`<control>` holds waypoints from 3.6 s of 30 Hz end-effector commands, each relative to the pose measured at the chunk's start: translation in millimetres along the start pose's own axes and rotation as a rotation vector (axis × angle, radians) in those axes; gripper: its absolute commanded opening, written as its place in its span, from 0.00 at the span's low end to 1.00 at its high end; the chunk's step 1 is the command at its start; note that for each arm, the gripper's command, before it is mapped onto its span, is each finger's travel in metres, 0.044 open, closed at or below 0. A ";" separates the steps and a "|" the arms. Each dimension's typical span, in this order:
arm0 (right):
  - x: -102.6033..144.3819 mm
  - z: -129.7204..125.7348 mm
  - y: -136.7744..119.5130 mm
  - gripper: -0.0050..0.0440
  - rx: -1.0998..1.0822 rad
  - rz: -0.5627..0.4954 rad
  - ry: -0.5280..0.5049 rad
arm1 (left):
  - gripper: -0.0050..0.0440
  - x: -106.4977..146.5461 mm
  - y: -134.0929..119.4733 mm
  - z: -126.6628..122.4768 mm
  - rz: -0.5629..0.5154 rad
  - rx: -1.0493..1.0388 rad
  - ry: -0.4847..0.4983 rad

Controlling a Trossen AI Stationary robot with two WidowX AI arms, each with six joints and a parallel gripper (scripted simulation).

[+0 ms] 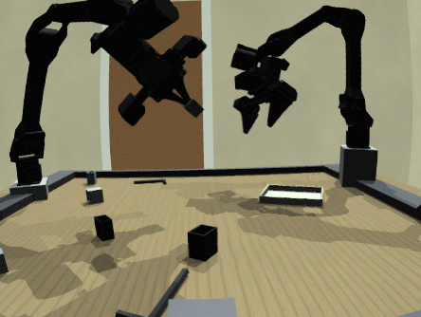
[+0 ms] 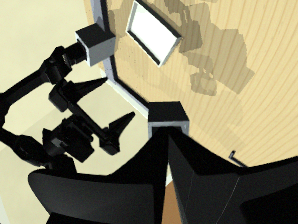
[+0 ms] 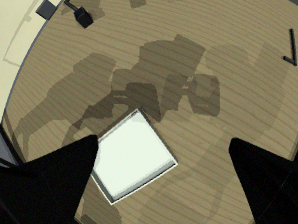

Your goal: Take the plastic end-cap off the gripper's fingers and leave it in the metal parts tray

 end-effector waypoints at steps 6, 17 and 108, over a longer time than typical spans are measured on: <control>5.5 -0.5 5.2 1.00 0.011 -0.020 -0.013 | 0.10 7.1 -3.7 8.3 -0.014 0.024 0.015; 5.5 -0.5 5.2 1.00 0.011 -0.020 -0.013 | 0.10 7.1 -3.7 8.3 -0.014 0.024 0.015; 239.7 -38.4 20.4 1.00 -0.269 -1.079 -1.033 | 0.10 -126.5 -141.5 64.1 -0.085 -0.098 -0.019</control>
Point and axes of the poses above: on each arm, the point midway between the two fingers, 35 mm back from their tips, its own x axis back along the fingers, its own z axis across the jaws, y = z × x, the point moved 4 cm from there along x, back along the fingers, and after that the axes turned 6 degrees about x, right-handed, at the moved point
